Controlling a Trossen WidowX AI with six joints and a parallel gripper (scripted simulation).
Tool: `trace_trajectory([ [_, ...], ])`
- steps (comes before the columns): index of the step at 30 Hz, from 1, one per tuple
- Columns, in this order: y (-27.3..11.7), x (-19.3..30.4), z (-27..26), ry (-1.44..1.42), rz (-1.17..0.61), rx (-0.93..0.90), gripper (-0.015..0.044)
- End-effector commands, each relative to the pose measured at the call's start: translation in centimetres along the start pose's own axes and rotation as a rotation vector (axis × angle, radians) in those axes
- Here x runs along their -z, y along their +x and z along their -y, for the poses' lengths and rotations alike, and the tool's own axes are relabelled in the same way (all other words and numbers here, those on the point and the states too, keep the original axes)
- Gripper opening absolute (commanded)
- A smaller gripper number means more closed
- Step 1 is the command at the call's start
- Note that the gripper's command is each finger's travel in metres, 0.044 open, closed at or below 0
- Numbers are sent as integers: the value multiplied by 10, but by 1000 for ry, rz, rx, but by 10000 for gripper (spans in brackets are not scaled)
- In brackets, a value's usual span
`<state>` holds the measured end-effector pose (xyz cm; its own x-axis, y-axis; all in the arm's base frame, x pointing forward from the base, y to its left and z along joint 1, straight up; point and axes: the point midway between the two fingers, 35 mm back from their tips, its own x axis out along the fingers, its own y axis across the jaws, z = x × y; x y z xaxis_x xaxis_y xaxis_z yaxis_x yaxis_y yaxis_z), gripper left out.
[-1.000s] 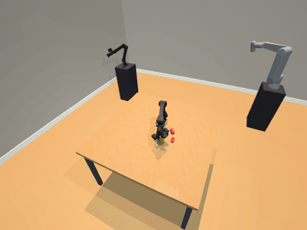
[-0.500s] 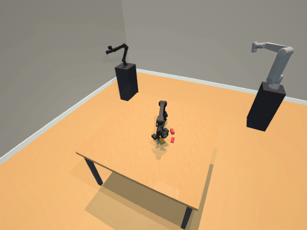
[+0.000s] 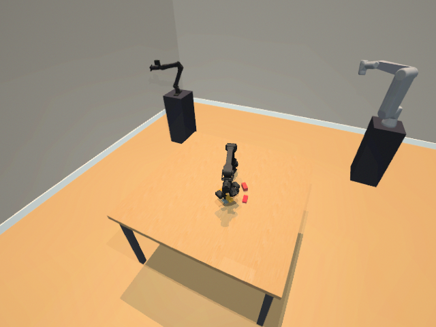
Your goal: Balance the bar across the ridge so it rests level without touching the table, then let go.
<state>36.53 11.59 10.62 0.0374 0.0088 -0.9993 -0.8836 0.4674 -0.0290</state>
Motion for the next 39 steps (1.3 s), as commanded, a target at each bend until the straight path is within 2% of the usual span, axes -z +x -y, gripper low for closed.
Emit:
trace_trajectory([
  [1,0,0,0,0,0,1,316],
  [6,0,0,0,0,0,1,440],
  [10,-8,-1,1,0,2,3,440],
  [18,-98,1,0,-1,21,22,440],
  [39,-100,1,0,-1,22,22,440],
])
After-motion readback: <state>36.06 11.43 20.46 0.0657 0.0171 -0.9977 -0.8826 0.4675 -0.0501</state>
